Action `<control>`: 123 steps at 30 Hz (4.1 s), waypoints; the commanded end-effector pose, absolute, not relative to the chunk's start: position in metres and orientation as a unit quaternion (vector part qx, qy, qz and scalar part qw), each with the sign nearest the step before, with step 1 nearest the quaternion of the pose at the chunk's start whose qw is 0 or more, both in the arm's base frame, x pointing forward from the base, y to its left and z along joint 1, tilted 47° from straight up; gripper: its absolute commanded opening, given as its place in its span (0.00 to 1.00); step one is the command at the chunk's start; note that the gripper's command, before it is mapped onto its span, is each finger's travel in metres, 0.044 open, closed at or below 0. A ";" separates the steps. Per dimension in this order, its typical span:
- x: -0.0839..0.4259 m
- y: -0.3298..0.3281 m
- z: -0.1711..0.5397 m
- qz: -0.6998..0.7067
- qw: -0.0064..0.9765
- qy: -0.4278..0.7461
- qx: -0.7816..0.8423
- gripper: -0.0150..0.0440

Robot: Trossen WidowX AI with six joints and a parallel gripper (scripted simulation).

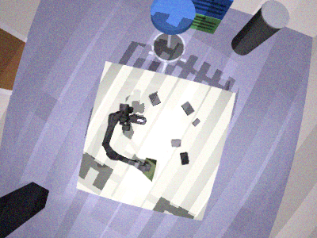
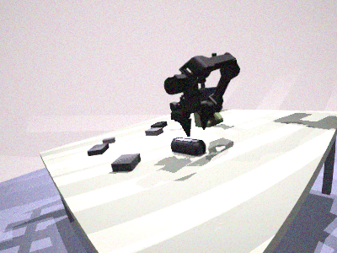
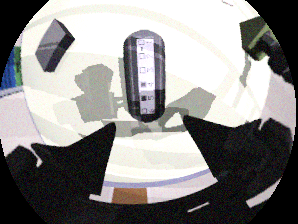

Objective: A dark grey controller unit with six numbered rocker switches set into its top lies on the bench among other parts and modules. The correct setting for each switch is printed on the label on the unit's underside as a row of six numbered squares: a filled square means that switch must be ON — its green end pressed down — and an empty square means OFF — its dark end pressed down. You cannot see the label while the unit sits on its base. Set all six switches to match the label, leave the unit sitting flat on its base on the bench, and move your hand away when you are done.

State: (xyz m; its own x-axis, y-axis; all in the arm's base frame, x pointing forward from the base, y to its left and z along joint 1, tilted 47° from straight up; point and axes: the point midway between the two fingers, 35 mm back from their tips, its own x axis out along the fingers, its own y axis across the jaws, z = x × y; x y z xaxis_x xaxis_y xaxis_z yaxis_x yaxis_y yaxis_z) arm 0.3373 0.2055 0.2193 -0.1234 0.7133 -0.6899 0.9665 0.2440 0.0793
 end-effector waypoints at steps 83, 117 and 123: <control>0.334 0.230 0.190 -0.207 0.305 0.721 0.586 0.82; 0.340 0.203 0.198 -0.207 0.306 0.721 0.586 0.82; 0.341 0.199 0.198 -0.207 0.306 0.721 0.586 0.82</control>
